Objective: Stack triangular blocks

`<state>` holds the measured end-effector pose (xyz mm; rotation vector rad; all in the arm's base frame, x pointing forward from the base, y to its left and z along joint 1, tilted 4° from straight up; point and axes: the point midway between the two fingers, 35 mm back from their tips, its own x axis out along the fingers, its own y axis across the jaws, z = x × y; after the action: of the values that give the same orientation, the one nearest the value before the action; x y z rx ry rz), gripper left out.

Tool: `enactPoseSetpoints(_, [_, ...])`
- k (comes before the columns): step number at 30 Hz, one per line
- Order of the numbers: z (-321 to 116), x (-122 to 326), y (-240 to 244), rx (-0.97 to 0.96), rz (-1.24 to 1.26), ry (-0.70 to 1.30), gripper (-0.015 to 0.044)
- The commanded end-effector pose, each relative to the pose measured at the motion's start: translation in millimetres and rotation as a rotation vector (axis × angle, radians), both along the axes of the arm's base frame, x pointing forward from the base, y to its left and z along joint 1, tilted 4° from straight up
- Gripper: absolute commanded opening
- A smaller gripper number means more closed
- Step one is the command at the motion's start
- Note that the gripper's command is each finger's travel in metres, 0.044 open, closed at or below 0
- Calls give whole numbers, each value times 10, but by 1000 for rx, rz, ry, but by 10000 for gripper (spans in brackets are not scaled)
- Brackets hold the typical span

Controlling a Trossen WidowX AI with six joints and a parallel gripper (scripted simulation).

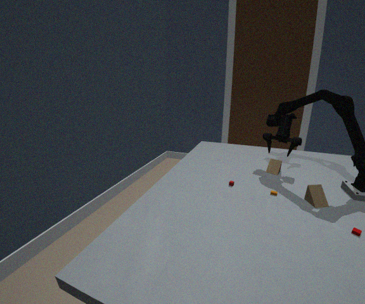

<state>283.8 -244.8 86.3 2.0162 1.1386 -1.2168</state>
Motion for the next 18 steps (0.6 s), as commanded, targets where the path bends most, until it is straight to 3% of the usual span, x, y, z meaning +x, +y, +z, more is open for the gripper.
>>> enactPoseSetpoints(1, [-51,21,18,5,-3,0,440])
enactPoseSetpoints(18, [-306,104,90,5,-2,-1,440])
